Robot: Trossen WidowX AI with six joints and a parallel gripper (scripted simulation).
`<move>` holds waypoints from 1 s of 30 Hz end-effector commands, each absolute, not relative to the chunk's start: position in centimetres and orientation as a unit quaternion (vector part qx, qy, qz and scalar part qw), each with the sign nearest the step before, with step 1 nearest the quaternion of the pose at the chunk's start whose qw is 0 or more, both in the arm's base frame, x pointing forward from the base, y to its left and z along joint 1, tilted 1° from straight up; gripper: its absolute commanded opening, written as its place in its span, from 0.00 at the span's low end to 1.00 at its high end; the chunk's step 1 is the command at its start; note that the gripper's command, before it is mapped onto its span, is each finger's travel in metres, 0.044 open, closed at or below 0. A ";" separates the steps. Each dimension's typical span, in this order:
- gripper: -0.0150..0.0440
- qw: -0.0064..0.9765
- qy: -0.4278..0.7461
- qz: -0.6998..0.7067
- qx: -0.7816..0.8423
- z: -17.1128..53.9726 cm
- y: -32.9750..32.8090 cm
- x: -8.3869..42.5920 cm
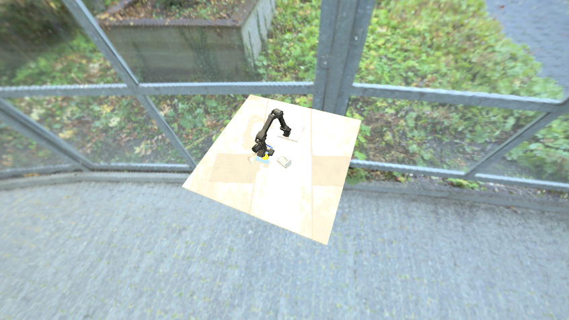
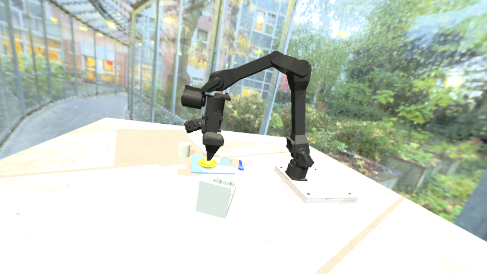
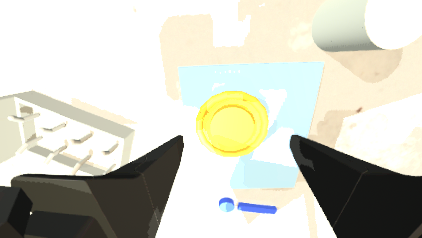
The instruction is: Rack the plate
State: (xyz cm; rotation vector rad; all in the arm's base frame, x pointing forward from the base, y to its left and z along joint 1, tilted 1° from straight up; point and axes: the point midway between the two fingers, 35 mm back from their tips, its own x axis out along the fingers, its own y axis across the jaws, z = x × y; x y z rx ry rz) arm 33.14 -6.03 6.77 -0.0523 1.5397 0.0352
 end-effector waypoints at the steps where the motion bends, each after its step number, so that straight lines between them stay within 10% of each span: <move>1: 0.93 0.714 0.699 0.021 -0.024 5.9 -5.9 33.0; 30: 0.89 0.714 0.699 0.021 -0.024 2.8 -6.0 33.0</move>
